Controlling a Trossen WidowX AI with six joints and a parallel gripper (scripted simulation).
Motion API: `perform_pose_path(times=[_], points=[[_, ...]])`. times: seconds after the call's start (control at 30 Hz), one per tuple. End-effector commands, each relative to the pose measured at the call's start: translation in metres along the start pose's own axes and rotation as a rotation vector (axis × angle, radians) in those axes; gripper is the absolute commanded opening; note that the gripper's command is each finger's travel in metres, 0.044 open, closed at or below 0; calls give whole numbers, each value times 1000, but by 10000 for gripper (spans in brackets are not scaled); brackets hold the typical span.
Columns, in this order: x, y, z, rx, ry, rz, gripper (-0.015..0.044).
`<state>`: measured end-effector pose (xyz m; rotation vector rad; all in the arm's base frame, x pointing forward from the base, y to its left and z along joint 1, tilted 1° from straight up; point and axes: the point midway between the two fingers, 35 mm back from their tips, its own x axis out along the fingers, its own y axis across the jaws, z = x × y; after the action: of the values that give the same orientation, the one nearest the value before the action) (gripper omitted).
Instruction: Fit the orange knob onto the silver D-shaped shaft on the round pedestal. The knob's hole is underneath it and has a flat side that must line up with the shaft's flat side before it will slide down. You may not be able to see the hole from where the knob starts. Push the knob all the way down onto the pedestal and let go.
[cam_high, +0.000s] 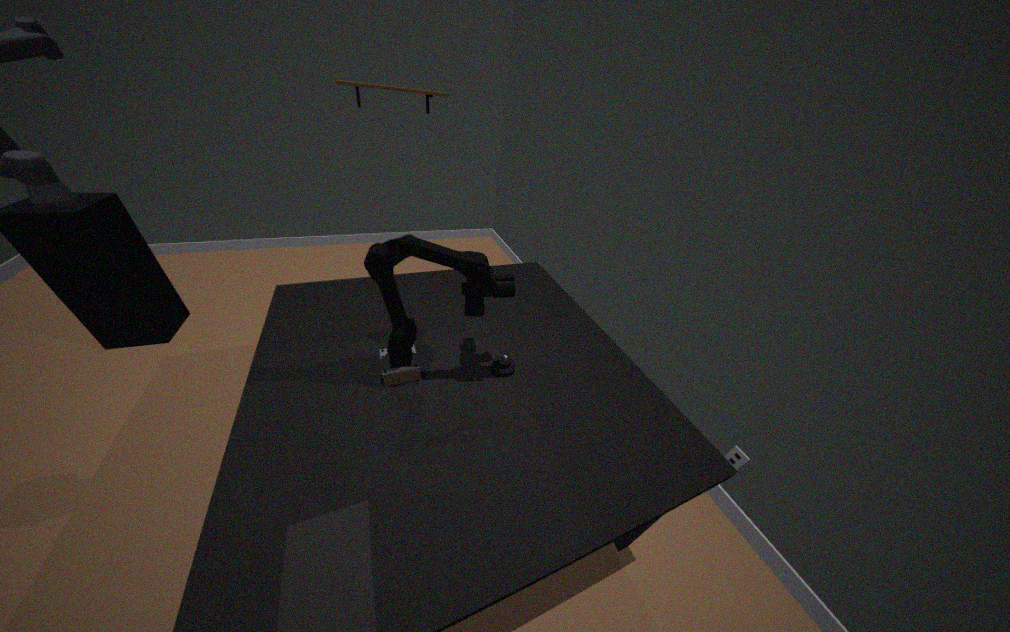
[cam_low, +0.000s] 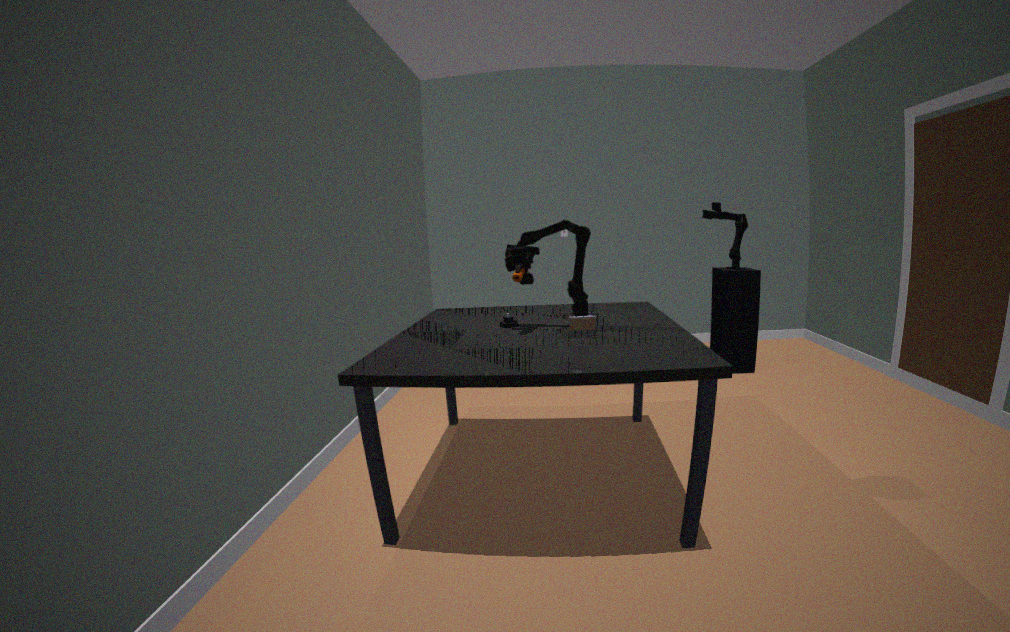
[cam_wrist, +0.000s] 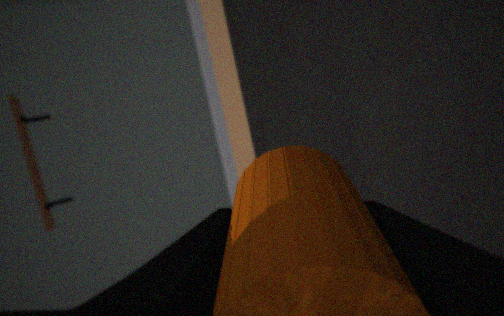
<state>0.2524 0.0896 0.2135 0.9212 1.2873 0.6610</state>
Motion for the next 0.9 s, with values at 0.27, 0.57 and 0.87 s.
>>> perform_pose_path(times=[0.27,0.57,0.87], points=[[1,0,0,-4,-2,10,0],[15,-13,1,-8,-3,-185,0],[29,-25,1,-7,-4,-415,0]])
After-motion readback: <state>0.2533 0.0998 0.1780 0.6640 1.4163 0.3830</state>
